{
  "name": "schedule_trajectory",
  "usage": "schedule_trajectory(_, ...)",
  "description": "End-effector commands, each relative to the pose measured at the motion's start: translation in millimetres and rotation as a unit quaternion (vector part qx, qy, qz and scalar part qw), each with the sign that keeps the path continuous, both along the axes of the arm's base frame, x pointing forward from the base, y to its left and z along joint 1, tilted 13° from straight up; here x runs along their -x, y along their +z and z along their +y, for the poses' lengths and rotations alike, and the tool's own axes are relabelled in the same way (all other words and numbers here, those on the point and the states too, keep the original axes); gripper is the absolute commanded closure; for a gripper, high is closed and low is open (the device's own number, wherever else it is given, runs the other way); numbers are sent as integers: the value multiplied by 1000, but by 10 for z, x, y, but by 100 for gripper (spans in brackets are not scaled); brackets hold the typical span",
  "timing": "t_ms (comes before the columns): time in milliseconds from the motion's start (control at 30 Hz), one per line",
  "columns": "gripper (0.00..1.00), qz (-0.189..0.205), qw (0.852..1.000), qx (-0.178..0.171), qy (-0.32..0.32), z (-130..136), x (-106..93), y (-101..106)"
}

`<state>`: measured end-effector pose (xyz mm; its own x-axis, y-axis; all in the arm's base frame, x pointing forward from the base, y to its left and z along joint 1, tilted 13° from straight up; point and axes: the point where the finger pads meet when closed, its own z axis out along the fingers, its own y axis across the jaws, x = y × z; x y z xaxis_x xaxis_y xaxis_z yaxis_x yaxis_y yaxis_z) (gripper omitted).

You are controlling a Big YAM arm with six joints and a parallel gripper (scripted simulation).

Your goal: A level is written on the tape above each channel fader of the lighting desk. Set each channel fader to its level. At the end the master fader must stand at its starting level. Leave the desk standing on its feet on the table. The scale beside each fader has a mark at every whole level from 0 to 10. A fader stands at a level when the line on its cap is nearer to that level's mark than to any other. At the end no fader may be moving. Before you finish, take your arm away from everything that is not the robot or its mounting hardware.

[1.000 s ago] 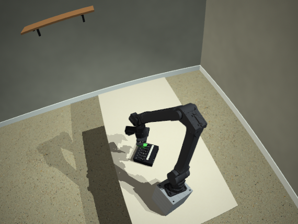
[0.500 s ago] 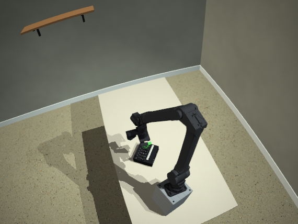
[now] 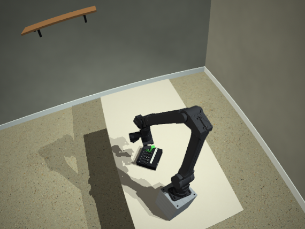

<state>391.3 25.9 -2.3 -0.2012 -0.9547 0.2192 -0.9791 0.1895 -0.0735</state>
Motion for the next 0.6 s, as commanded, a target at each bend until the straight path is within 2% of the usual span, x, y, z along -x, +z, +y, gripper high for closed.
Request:
schedule_trajectory(0, 0, -61, 996, -11, -66, 154, -350, 436)
schedule_trajectory(100, 0, -78, 987, -15, -136, 179, -387, 583)
schedule_trajectory(167, 0, -78, 987, -15, -136, 179, -387, 583)
schedule_trajectory(200, 0, -85, 983, -17, -163, 189, -400, 640)
schedule_trajectory(300, 0, -107, 961, -23, -253, 220, -435, 836)
schedule_trajectory(433, 0, -117, 934, -26, -337, 264, -467, 1147)
schedule_trajectory(567, 0, -125, 900, -28, -417, 306, -471, 1500)
